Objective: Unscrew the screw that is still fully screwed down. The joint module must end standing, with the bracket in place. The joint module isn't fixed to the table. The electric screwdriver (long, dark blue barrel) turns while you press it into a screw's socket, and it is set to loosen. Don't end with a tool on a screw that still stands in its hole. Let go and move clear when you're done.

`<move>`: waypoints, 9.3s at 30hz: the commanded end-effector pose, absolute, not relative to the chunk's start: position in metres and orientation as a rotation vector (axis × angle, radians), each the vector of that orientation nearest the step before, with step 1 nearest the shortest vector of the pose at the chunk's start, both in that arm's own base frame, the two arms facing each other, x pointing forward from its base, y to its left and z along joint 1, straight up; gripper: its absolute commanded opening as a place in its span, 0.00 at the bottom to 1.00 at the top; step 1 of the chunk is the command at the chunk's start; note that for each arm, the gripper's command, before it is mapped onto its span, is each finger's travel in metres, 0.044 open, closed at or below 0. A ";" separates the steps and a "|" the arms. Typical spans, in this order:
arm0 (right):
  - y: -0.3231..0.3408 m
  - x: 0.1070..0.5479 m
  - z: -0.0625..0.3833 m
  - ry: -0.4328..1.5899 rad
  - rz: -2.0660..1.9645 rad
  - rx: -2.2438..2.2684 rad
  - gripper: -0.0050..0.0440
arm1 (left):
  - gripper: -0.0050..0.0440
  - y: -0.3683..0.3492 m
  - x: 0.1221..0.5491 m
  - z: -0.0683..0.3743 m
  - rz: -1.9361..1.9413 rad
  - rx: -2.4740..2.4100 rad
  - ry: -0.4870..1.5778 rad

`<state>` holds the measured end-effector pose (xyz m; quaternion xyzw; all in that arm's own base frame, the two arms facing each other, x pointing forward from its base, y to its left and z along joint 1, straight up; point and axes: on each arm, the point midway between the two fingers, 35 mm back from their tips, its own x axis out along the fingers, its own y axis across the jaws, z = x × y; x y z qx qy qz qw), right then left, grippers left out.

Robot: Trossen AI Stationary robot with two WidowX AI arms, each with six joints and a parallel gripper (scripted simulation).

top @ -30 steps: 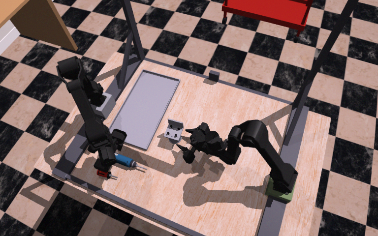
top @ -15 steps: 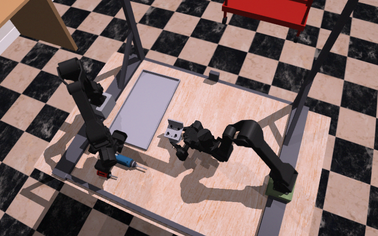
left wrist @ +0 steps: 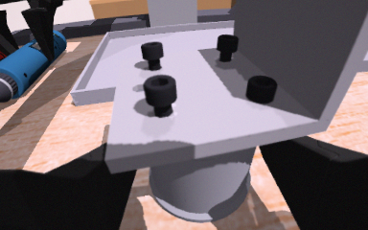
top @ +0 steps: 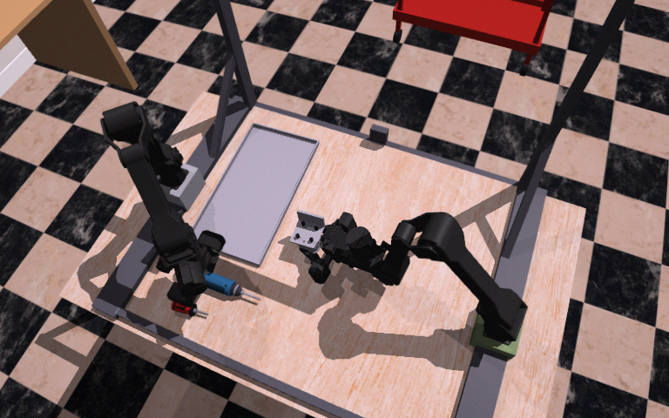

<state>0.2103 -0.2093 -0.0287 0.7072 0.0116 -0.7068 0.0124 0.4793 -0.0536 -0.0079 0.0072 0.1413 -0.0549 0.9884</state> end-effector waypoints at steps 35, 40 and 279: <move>-0.112 0.249 0.118 0.014 -2.150 2.240 0.43 | 0.60 -0.054 0.483 0.004 -0.111 0.014 0.256; -0.106 0.251 0.123 0.015 -2.150 2.241 0.43 | 0.60 -0.054 0.483 0.004 -0.111 0.014 0.256; 0.008 0.398 0.147 -0.026 -0.109 -0.001 0.43 | 0.60 -0.054 0.482 0.004 -0.111 0.014 0.256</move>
